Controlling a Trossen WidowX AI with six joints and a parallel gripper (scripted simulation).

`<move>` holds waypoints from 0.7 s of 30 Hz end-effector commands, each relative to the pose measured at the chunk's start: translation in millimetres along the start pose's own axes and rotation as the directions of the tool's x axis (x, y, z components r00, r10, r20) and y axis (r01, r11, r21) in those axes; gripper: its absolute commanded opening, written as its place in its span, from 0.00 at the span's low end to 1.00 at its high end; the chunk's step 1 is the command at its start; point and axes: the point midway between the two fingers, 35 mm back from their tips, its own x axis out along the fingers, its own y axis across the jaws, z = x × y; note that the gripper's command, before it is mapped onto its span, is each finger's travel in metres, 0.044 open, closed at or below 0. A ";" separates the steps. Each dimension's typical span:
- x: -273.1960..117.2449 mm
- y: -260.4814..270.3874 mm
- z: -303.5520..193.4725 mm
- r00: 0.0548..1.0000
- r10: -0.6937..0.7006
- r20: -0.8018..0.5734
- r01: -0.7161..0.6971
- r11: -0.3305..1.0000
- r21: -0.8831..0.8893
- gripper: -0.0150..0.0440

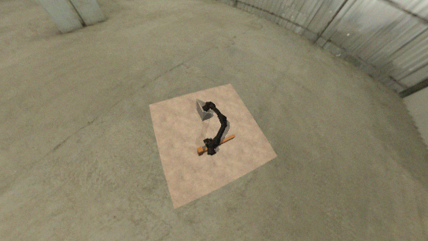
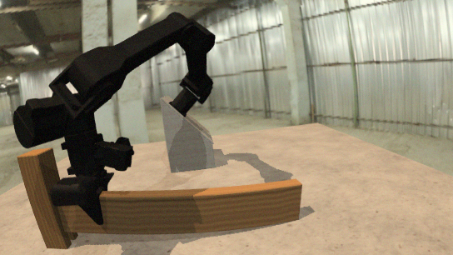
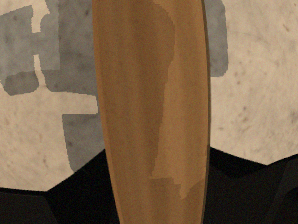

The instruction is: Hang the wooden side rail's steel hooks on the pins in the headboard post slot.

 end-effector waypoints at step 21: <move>0.4 -0.3 -3.8 1.000 -0.007 -0.009 0.007 1.000 0.010 0.25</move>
